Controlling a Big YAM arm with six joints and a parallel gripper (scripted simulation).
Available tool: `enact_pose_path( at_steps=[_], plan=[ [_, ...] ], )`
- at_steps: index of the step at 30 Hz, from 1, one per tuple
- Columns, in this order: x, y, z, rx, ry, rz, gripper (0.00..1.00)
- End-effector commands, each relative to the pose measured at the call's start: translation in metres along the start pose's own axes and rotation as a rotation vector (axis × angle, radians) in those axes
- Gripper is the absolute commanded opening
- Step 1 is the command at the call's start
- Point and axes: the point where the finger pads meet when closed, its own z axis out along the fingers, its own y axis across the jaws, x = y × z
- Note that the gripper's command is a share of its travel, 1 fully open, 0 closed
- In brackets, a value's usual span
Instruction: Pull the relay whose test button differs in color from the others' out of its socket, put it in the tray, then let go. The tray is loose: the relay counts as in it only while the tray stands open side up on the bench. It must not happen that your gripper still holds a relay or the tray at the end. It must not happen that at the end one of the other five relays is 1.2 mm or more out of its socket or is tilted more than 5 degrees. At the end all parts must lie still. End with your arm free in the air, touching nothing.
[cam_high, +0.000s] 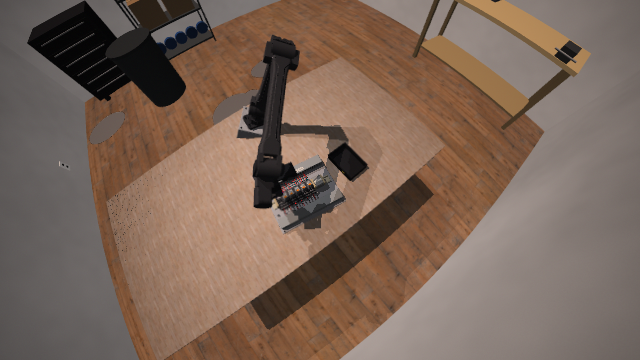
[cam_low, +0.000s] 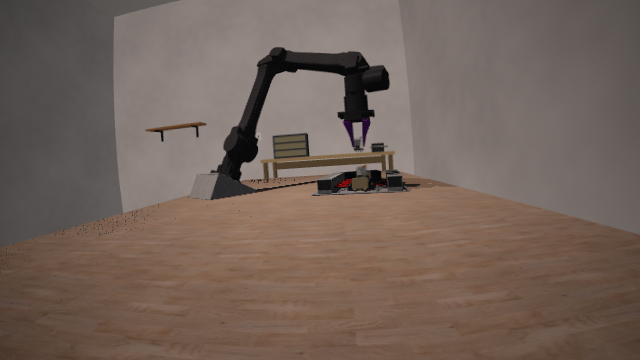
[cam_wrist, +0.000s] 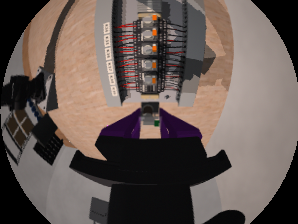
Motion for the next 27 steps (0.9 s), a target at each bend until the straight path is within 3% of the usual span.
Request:
enact_pose_path(
  at_steps=[1,27],
  plan=[
    [-0.001,-0.01,-0.009,0.027,0.008,-0.027,0.0],
    [-0.01,-0.007,-0.009,0.027,0.007,-0.021,0.0]
  ],
)
